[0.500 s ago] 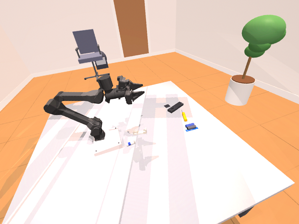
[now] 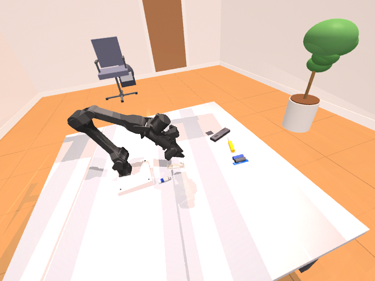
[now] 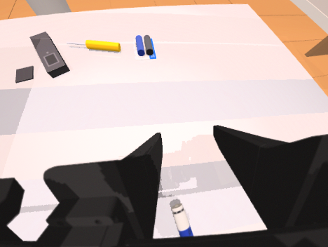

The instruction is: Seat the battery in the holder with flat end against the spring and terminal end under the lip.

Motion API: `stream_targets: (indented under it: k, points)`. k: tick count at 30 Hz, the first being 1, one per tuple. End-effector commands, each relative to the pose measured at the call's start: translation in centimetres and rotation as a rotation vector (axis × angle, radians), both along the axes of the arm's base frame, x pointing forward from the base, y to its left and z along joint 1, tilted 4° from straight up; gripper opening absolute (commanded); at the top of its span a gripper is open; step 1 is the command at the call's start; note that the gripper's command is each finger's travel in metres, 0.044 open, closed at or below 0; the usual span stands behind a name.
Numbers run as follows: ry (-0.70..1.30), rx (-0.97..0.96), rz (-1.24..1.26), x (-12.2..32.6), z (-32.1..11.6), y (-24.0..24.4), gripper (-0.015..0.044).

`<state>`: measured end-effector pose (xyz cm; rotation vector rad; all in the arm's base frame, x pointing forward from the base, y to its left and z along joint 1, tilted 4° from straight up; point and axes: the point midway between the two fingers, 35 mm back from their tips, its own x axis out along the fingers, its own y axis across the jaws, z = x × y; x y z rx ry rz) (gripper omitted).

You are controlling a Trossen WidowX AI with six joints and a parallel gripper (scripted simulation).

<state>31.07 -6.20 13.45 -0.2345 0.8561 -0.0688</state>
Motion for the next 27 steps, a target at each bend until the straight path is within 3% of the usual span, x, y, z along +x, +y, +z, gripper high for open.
stream_targets:
  k: [1,6,27]
  points:
    - [0.471,0.005,0.054,-5.4,-6.1,-1.9,0.0226]
    - [0.774,0.074,0.12,-10.0,-8.4,-2.2,0.0226]
    - [0.778,0.076,0.121,-10.0,-9.7,-2.3,0.0226]
